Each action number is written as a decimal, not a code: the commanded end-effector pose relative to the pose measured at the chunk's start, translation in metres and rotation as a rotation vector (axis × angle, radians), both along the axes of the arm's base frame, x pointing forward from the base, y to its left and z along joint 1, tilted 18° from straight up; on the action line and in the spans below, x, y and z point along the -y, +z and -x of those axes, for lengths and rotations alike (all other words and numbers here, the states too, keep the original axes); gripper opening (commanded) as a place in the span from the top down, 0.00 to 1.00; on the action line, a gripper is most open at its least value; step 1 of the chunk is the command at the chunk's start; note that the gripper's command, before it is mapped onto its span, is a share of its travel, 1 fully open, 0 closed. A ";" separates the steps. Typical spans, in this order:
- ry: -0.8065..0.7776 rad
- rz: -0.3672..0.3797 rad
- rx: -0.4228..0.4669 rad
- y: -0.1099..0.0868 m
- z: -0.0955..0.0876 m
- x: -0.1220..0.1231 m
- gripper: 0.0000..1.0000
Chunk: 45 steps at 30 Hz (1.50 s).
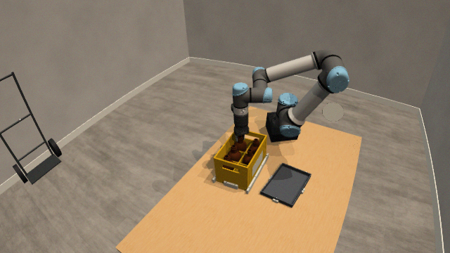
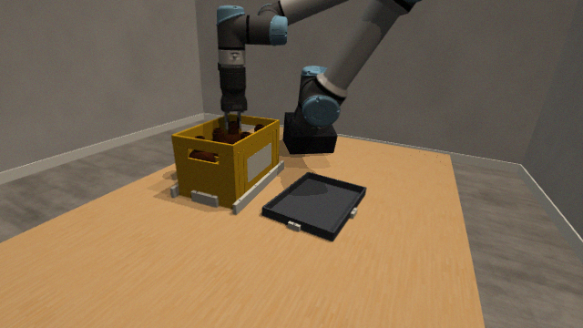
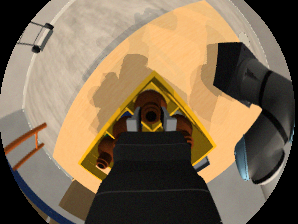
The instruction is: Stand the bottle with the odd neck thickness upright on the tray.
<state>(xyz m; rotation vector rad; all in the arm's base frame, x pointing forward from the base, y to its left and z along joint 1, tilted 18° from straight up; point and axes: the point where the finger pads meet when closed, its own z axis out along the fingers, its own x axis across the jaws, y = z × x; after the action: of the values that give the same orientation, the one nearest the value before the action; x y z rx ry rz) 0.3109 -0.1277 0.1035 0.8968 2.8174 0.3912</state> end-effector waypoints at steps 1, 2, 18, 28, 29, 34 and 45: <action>0.000 0.001 0.001 0.000 0.000 0.000 1.00; 0.000 0.001 0.001 0.000 0.000 0.000 1.00; 0.000 0.001 0.001 0.000 0.000 0.000 0.00; 0.000 0.001 0.001 0.000 0.000 0.000 0.00; 0.000 0.001 0.001 0.000 0.000 0.000 0.00; 0.000 0.001 0.001 0.000 0.000 0.000 0.00; 0.000 0.001 0.001 0.000 0.000 0.000 0.00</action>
<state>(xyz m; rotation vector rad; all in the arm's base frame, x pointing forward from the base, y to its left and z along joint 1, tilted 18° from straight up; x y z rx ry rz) 0.3109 -0.1278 0.1035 0.8968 2.8174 0.3911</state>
